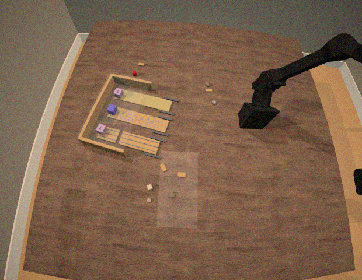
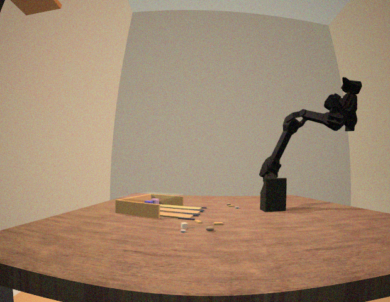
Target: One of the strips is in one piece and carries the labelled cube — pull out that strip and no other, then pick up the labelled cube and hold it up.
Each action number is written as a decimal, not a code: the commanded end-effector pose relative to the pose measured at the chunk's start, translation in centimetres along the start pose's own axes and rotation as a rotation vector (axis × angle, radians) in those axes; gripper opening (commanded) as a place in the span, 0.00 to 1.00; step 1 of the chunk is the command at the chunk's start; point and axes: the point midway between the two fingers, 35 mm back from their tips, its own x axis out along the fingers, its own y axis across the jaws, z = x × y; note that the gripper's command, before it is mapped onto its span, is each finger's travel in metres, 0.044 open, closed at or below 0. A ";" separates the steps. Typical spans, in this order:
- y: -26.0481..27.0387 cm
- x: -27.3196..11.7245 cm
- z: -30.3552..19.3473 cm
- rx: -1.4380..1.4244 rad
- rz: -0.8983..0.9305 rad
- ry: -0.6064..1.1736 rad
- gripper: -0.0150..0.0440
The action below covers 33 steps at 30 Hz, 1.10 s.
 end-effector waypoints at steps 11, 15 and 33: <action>-13.0 13.3 17.3 -0.411 -0.400 -0.026 0.93; -18.3 14.7 22.3 -0.518 -0.524 0.003 0.93; -43.1 5.2 38.6 -0.888 -1.044 0.363 0.93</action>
